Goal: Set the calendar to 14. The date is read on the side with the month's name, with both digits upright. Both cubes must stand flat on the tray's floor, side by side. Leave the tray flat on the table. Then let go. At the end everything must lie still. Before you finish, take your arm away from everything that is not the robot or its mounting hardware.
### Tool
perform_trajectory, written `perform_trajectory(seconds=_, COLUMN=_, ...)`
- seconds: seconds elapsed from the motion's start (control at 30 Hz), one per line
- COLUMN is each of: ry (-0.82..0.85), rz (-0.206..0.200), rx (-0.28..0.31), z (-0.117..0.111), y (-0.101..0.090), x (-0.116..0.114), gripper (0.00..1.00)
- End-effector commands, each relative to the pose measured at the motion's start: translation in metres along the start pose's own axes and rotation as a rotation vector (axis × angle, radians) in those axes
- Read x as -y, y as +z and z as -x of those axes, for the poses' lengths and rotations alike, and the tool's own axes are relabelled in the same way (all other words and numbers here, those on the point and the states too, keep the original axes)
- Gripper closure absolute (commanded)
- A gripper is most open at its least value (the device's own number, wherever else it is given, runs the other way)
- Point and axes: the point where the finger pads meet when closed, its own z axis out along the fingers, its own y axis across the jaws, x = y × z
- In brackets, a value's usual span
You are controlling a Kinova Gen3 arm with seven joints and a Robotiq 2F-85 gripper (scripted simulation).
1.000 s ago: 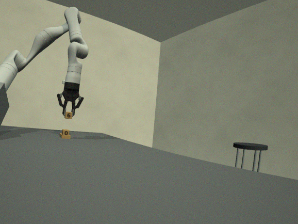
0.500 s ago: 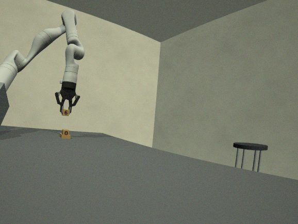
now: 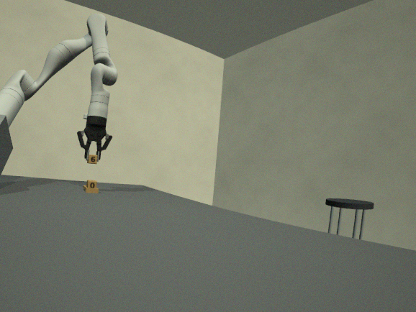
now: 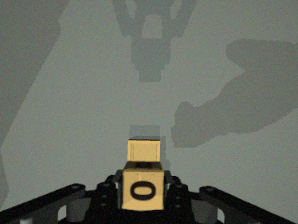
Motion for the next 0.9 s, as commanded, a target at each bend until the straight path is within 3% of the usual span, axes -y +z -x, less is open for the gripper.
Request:
perform_trajectory(seconds=0.0, ry=0.002, rz=-0.007, rx=-0.009, z=-0.002, y=0.009, x=0.002, gripper=0.72)
perform_trajectory(seconds=0.5, ry=0.002, rz=-0.007, rx=-0.009, z=-0.002, y=0.047, x=0.001, gripper=0.72)
perform_trajectory(seconds=0.87, ry=0.002, rz=-0.007, rx=-0.009, z=-0.002, y=0.053, x=0.001, gripper=0.72)
